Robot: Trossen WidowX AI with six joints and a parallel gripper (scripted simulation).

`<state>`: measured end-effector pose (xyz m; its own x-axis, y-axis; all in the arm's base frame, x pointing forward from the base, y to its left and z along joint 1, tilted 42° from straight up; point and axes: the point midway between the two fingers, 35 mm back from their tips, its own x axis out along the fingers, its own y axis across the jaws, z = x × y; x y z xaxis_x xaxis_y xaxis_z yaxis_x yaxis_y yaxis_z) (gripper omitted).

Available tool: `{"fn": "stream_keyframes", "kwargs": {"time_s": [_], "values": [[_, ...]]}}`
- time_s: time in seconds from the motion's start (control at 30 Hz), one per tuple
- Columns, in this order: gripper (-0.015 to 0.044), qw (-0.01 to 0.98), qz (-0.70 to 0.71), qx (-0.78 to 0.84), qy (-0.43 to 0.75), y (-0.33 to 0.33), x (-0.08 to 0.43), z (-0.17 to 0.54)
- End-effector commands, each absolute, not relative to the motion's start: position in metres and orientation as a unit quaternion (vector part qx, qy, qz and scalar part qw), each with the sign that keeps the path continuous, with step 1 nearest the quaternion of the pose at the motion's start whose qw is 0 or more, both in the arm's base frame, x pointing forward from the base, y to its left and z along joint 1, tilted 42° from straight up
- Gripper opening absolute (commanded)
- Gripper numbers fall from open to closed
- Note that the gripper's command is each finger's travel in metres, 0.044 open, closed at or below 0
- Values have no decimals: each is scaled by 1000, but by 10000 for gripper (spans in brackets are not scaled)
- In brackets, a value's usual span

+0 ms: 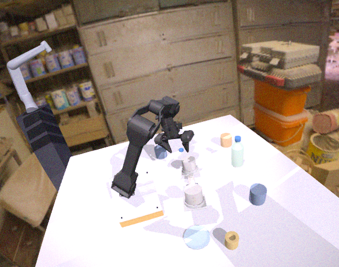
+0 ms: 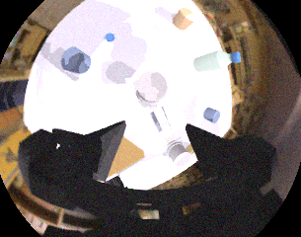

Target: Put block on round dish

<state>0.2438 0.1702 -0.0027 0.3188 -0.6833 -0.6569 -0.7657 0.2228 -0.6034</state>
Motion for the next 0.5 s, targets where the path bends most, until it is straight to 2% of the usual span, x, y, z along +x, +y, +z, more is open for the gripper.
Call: {"fn": "stream_keyframes", "kwargs": {"time_s": [0.0,0.47], "values": [[440,483,80,-636,596,172,255,-15],[440,357,233,-664,614,167,298,-54]]}}
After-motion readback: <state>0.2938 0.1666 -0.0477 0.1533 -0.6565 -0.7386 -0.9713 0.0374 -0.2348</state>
